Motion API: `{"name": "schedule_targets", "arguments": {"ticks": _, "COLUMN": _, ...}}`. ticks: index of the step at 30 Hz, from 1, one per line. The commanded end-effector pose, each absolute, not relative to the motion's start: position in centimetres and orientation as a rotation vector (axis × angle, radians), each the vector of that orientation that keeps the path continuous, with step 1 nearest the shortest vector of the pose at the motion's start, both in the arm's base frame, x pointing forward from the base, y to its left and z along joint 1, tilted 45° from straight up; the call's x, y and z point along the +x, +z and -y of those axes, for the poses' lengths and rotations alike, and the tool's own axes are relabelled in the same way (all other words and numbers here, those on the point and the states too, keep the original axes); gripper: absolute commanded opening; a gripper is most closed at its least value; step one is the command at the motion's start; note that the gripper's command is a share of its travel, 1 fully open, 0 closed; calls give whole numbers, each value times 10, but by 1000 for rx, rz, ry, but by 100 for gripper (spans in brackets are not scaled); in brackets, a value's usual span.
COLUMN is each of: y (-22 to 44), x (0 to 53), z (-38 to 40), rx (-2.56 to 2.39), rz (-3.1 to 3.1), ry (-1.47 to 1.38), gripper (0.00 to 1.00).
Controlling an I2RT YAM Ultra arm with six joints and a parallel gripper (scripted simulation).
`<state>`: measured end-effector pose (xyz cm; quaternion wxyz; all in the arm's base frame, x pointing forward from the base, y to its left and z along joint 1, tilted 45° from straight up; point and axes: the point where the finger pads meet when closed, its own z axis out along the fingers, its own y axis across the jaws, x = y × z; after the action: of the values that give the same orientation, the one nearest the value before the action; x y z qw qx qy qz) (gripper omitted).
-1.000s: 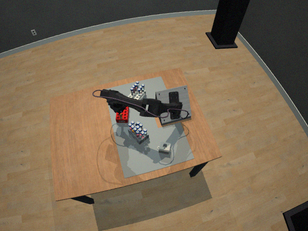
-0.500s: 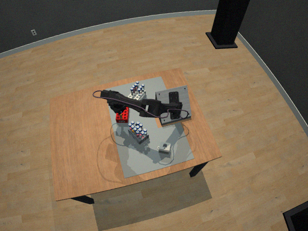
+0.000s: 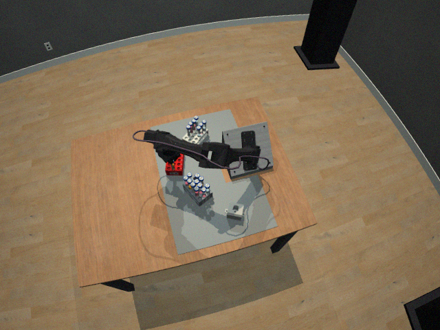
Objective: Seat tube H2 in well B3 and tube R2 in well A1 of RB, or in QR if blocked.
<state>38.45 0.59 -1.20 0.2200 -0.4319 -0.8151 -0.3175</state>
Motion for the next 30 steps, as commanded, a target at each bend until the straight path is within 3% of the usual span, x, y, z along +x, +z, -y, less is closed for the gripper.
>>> {"name": "schedule_targets", "arguments": {"ticks": 1, "y": -4, "x": 392, "z": 6, "rx": -1228, "rz": 2294, "ry": -890, "gripper": 0}}
{"name": "schedule_targets", "arguments": {"ticks": 30, "y": -15, "x": 387, "z": -7, "rx": -1209, "rz": 2267, "ry": -885, "gripper": 0}}
